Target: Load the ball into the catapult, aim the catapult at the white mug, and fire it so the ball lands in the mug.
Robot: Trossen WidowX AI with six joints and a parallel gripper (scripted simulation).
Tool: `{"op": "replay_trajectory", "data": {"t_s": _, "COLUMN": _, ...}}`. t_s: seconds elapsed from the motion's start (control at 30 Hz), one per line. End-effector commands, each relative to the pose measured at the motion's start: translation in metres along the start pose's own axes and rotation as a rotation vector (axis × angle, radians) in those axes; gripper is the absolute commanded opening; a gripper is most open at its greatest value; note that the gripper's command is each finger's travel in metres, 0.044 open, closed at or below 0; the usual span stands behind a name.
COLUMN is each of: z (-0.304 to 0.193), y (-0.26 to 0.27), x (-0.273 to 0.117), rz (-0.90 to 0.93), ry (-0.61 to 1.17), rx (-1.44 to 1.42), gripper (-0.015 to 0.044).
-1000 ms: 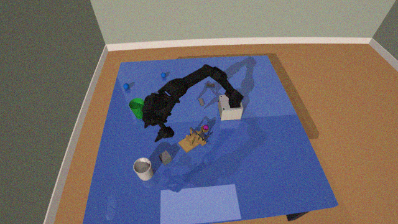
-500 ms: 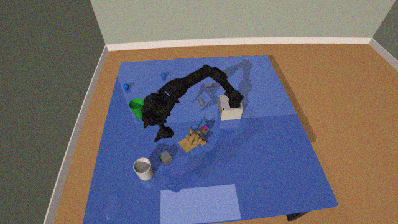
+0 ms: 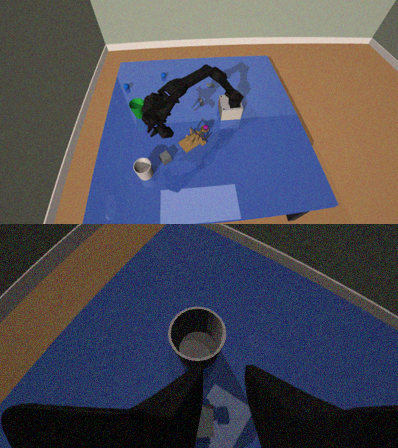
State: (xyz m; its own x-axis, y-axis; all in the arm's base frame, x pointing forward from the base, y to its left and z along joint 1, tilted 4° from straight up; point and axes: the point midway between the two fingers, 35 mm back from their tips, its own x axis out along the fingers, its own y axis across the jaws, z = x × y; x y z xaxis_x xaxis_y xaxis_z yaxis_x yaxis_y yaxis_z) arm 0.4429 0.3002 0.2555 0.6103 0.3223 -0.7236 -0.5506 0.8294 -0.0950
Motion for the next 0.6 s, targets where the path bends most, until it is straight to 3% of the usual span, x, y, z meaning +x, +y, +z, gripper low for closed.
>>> {"op": "replay_trajectory", "data": {"t_s": 0.0, "z": 0.001, "y": -0.001, "x": 0.0, "rz": -0.003, "ry": -0.003, "rx": -0.003, "gripper": 0.0}}
{"op": "replay_trajectory", "data": {"t_s": 0.37, "z": 0.0, "y": 0.0, "x": 0.0, "rz": -0.003, "ry": 0.0, "rx": -0.006, "gripper": 0.0}}
{"op": "replay_trajectory", "data": {"t_s": 0.57, "z": -0.027, "y": 0.022, "x": 0.007, "rz": 0.0, "ry": 0.087, "rx": -0.1, "gripper": 0.0}}
